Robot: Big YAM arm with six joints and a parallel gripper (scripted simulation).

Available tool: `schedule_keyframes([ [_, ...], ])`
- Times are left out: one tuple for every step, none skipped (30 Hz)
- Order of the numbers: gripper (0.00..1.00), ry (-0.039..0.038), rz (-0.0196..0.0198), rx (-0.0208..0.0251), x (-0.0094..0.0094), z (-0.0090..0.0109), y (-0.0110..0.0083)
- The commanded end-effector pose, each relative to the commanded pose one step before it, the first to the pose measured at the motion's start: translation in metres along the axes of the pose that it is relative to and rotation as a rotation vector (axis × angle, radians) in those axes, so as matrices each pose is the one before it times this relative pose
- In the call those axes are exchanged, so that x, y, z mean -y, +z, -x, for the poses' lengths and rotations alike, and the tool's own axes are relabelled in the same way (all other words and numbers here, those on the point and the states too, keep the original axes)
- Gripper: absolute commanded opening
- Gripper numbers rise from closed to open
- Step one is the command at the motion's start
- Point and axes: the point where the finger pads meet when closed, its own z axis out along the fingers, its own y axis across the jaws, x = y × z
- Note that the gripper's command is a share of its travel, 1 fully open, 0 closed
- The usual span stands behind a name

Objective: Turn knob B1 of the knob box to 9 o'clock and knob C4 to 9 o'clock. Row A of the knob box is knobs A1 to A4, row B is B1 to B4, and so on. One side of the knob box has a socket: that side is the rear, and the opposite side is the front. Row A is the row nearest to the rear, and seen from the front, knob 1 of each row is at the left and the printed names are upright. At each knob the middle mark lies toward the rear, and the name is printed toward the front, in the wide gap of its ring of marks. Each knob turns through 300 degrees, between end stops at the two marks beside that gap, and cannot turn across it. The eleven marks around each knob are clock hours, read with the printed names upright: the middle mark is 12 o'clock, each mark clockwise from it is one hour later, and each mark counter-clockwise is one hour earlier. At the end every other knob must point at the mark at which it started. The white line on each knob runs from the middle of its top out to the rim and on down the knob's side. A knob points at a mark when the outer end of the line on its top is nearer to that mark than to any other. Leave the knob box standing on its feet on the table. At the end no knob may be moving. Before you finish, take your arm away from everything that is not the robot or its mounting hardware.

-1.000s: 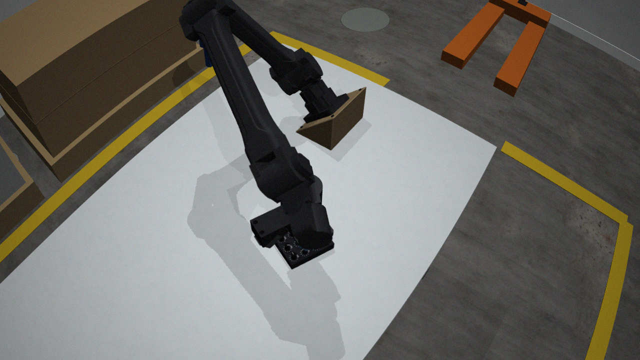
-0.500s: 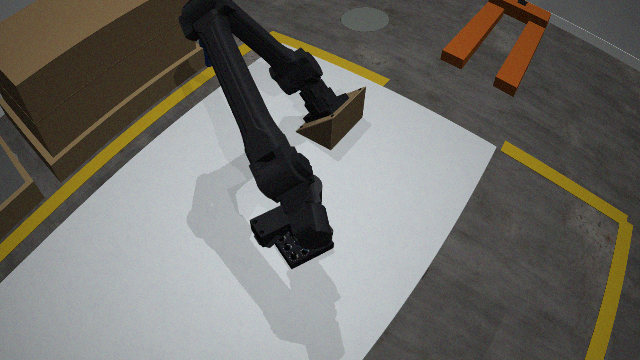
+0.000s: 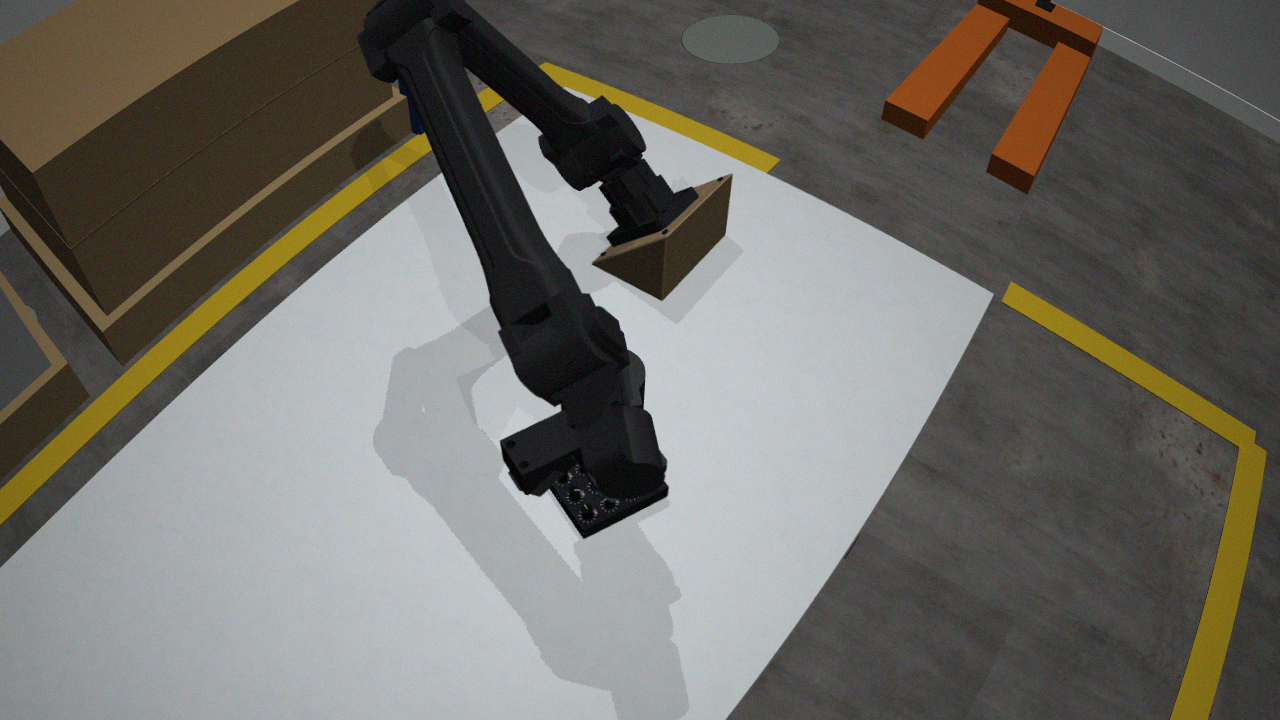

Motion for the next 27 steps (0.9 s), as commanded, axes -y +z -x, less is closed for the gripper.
schedule_keyframes([
  [0.18, 0.02545, 0.03271, 0.01757, -0.00810, 0.00758, -0.01183],
  [0.18, 0.00000, 0.00000, 0.00000, 0.00000, 0.00000, 0.00000],
  [0.18, 0.00000, 0.00000, 0.00000, 0.00000, 0.00000, 0.00000],
  [0.18, 0.00000, 0.00000, 0.00000, 0.00000, 0.00000, 0.00000],
  [0.18, 0.00000, 0.00000, 0.00000, 0.00000, 0.00000, 0.00000],
  [0.18, 0.00000, 0.00000, 0.00000, 0.00000, 0.00000, 0.00000],
  [0.18, 0.00000, 0.00000, 0.00000, 0.00000, 0.00000, 0.00000],
  [0.18, 0.00000, 0.00000, 0.00000, 0.00000, 0.00000, 0.00000],
  [0.18, 0.00000, 0.00001, 0.00002, -0.00003, 0.00000, 0.00000],
  [0.18, -0.00001, 0.00008, 0.00011, -0.00021, -0.00002, -0.00003],
  [0.18, -0.00003, 0.00018, 0.00025, -0.00050, -0.00004, -0.00006],
  [0.18, -0.00004, 0.00030, 0.00042, -0.00083, -0.00007, -0.00010],
  [0.18, -0.00006, 0.00041, 0.00057, -0.00114, -0.00010, -0.00014],
  [0.18, -0.00025, 0.00050, 0.00070, -0.00139, -0.00012, -0.00017],
  [0.18, -0.00073, 0.00056, 0.00078, -0.00155, -0.00014, -0.00019],
  [0.18, -0.00104, 0.00053, 0.00092, -0.00160, -0.00013, -0.00019],
  [0.18, -0.00108, 0.00049, 0.00095, -0.00154, -0.00012, -0.00018],
  [0.18, -0.00099, 0.00044, 0.00085, -0.00138, -0.00011, -0.00016],
  [0.18, -0.00088, 0.00036, 0.00069, -0.00113, -0.00010, -0.00013],
  [0.18, 0.00010, 0.00136, 0.00094, -0.00077, 0.00031, -0.00063],
  [0.18, -0.00002, 0.00084, 0.00060, -0.00046, 0.00020, -0.00039],
  [0.18, 0.00000, 0.00000, 0.00000, 0.00000, 0.00000, 0.00000],
  [0.18, 0.00000, 0.00000, 0.00000, 0.00000, 0.00000, 0.00000],
  [0.18, -0.00652, -0.00758, -0.00272, 0.00322, -0.00324, 0.00253],
  [0.18, -0.00063, -0.00078, -0.00029, 0.00050, -0.00037, 0.00021],
  [0.18, -0.00001, -0.00001, -0.00001, 0.00000, 0.00000, 0.00001],
  [0.18, 0.00061, 0.00081, 0.00031, 0.00003, 0.00028, -0.00039],
])
